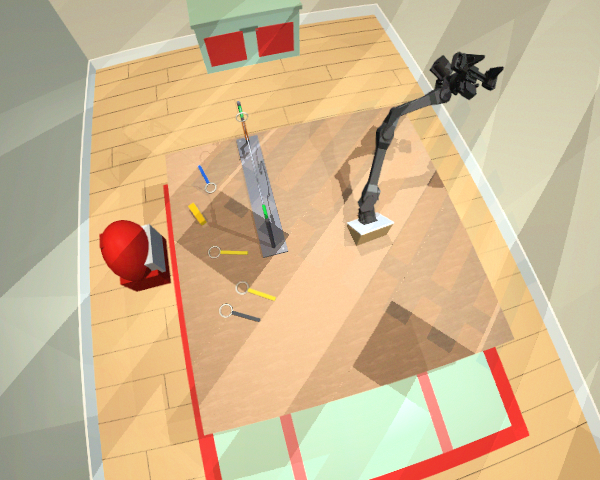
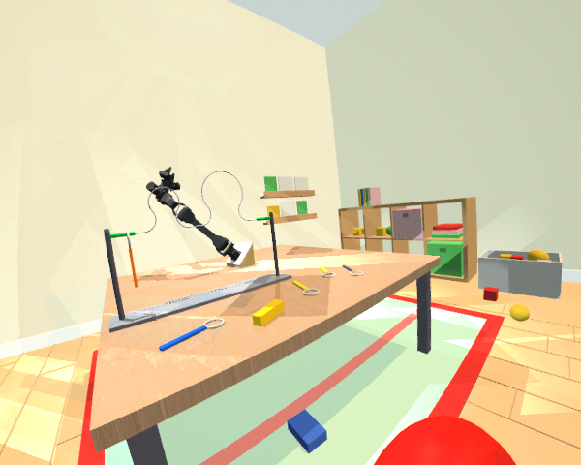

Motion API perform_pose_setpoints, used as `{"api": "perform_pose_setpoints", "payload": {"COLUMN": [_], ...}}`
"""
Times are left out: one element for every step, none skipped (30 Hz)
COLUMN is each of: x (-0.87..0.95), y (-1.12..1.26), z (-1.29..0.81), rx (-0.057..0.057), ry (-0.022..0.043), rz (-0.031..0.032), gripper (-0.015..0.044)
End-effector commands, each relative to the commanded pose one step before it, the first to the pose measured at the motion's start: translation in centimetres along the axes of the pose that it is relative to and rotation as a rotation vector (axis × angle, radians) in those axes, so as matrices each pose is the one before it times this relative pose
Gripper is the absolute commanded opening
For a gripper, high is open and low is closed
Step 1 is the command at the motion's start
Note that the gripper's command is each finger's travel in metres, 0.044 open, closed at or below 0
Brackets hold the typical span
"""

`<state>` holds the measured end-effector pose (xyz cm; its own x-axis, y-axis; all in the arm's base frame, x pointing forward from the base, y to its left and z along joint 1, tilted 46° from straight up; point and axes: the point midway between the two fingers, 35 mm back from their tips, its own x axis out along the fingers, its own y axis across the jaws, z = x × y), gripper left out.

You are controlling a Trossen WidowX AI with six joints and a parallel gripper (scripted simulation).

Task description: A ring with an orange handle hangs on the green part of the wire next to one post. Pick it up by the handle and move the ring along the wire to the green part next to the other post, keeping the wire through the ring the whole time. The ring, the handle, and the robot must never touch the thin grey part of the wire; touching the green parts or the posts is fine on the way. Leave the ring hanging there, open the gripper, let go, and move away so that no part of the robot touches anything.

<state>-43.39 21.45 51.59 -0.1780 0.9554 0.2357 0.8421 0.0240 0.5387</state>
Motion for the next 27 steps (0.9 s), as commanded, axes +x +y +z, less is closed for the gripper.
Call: {"api": "perform_pose_setpoints", "payload": {"x": [0.065,0.196,0.326,0.454,0.580,0.702,0.761,0.756,0.750,0.743,0.737,0.722,0.715,0.708,0.701,0.694,0.687,0.680,0.673,0.666,0.659,0.652,0.649,0.641,0.674,0.703,0.693], "y": [0.035,0.106,0.177,0.247,0.317,0.384,0.416,0.411,0.406,0.400,0.394,0.397,0.391,0.384,0.376,0.368,0.359,0.351,0.342,0.332,0.323,0.317,0.320,0.309,0.318,0.323,0.309], "z": [0.031,0.094,0.158,0.226,0.297,0.372,0.420,0.435,0.449,0.463,0.476,0.485,0.498,0.511,0.524,0.536,0.549,0.561,0.573,0.585,0.596,0.609,0.626,0.637,0.689,0.741,0.754], "rx": [-0.0018,-0.0053,-0.0089,-0.0125,-0.0161,-0.0198,-0.0217,-0.0218,-0.0219,-0.0221,-0.0222,-0.0224,-0.0225,-0.0226,-0.0227,-0.0228,-0.0229,-0.0230,-0.0231,-0.0232,-0.0233,-0.0233,-0.0231,-0.0232,-0.0248,-0.0263,-0.0264], "ry": [-0.00017,-0.00051,-0.00088,-0.00130,-0.00179,-0.00236,-0.00280,-0.00303,-0.00325,-0.00348,-0.00370,-0.00397,-0.00418,-0.00440,-0.00460,-0.00481,-0.00501,-0.00521,-0.00540,-0.00559,-0.00578,-0.00601,-0.00635,-0.00653,-0.00713,-0.00775,-0.00795], "rz": [0.00107,0.00319,0.00531,0.00740,0.00947,0.01146,0.01242,0.01234,0.01222,0.01210,0.01197,0.01185,0.01172,0.01159,0.01145,0.01130,0.01115,0.01100,0.01084,0.01068,0.01052,0.01041,0.01043,0.01026,0.01073,0.01112,0.01089], "gripper": [0.0374,0.0347,0.0321,0.0295,0.0269,0.0242,0.0216,0.0190,0.0164,0.0160,0.0160,0.0160,0.0160,0.0160,0.0160,0.0160,0.0160,0.0160,0.0160,0.0160,0.0160,0.0160,0.0160,0.0160,0.0160,0.0160,0.0160]}}
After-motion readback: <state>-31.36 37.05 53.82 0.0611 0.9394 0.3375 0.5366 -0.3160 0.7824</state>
